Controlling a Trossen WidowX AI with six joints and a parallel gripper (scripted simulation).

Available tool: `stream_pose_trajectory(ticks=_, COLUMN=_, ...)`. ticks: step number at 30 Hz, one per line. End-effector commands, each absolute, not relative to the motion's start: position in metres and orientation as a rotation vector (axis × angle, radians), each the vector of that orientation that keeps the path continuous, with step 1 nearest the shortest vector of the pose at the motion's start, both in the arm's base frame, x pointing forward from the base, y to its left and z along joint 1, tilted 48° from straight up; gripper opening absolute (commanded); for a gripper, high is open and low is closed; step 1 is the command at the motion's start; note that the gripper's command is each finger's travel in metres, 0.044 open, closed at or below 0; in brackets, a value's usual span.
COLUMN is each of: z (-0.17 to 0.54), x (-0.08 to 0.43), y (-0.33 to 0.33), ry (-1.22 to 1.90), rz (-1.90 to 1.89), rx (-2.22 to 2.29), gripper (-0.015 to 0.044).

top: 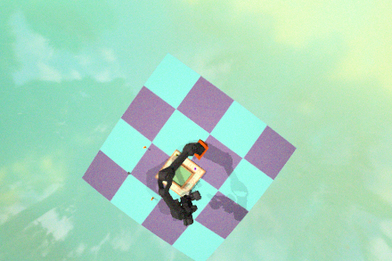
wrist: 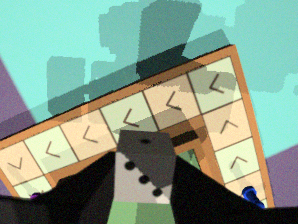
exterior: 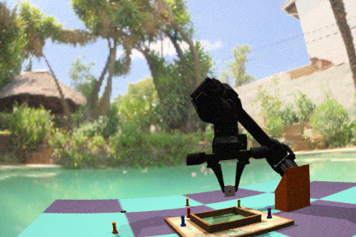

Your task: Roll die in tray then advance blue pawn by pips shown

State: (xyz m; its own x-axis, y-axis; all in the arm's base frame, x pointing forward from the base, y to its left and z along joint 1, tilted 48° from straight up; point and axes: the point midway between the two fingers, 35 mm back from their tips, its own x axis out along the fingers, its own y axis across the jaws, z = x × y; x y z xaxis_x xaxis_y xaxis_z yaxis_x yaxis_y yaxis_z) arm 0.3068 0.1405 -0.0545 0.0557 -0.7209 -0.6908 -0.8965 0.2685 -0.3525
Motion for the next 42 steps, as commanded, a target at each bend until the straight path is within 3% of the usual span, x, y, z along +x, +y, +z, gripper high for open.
stream_pose_trajectory(ticks=1, z=-0.043, x=0.306, y=0.127, ry=1.705, rz=0.322, rx=-1.546, gripper=0.0000)
stream_pose_trajectory(ticks=28, z=0.011, x=0.272, y=0.030, ry=1.728, rz=0.712, rx=-1.857, gripper=0.0000)
stream_pose_trajectory(ticks=42, z=-0.002, x=0.261, y=0.023, ry=1.580, rz=1.048, rx=-1.501, gripper=0.0000)
